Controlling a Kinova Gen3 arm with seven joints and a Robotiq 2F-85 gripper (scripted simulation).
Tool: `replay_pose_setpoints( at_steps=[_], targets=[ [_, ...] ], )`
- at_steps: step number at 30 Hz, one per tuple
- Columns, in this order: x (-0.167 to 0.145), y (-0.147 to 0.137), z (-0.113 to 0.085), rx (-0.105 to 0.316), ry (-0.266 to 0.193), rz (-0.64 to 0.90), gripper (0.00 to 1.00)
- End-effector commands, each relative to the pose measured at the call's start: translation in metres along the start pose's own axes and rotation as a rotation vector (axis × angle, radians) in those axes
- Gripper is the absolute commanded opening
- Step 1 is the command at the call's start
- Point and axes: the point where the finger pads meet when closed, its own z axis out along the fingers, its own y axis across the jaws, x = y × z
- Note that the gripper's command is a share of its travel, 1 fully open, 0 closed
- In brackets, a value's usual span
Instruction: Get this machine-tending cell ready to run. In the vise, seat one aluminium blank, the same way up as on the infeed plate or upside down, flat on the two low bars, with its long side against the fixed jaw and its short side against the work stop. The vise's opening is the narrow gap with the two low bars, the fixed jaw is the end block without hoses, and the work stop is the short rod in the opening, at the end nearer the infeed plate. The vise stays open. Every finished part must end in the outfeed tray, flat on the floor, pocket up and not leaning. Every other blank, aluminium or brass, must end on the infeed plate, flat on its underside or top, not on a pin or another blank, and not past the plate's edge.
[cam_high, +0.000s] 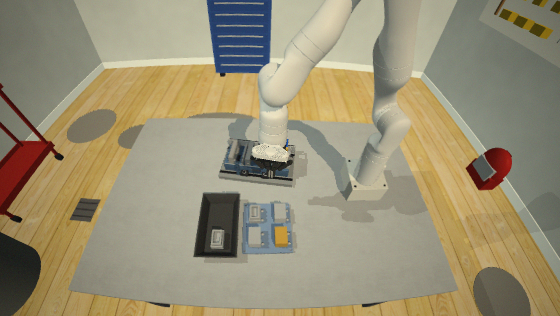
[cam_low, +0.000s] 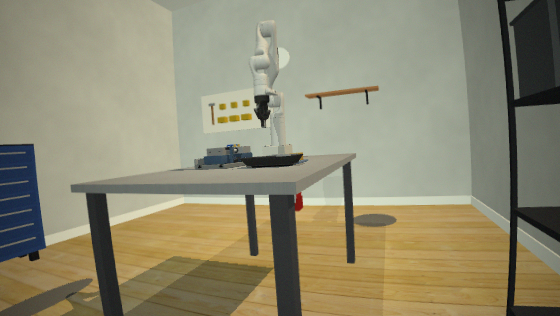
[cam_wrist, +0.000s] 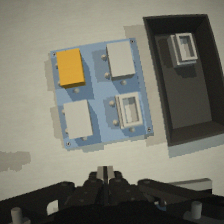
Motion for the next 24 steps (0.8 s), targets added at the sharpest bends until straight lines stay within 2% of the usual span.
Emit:
replay_pose_setpoints(
  at_steps=[1, 12, 24],
  targets=[
    [0.0, 0.0, 0.002, 0.001, 0.0, 0.0, 0.0],
    [0.0, 0.0, 0.015, 0.001, 0.0, 0.0, 0.0],
    [0.001, -0.001, 0.04, 0.001, 0.0, 0.0, 0.0]
  ],
)
